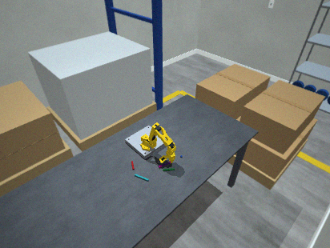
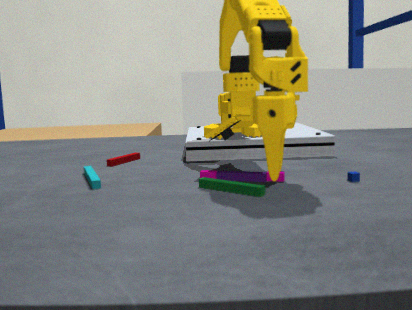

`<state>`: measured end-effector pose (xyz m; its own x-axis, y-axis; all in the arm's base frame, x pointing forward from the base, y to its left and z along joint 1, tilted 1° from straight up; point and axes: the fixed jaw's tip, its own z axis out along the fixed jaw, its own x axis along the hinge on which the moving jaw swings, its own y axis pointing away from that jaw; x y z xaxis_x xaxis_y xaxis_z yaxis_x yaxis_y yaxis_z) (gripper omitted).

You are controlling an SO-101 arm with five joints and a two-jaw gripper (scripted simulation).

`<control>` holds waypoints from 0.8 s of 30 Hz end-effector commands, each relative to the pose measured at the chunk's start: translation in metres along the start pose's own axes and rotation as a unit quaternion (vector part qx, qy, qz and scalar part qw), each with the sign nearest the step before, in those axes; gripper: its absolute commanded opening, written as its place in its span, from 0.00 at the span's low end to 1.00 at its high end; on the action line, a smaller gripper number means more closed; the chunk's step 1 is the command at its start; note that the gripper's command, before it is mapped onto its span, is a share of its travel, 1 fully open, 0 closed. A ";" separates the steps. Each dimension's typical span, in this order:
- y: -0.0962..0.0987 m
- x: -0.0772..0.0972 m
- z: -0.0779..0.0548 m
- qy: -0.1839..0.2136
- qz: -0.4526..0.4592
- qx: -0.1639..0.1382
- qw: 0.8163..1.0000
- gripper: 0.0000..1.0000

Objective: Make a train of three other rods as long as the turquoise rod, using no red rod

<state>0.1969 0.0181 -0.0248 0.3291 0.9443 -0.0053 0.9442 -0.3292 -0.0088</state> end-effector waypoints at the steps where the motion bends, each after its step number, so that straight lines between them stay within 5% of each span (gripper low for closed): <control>1: -0.002 -0.002 0.001 -0.001 -0.002 0.003 1.000 0.00; 24: 0.000 -0.002 -0.001 0.001 -0.002 -0.001 1.000 0.00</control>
<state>0.1969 0.0178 -0.0248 0.3291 0.9443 -0.0053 0.9442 -0.3292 -0.0088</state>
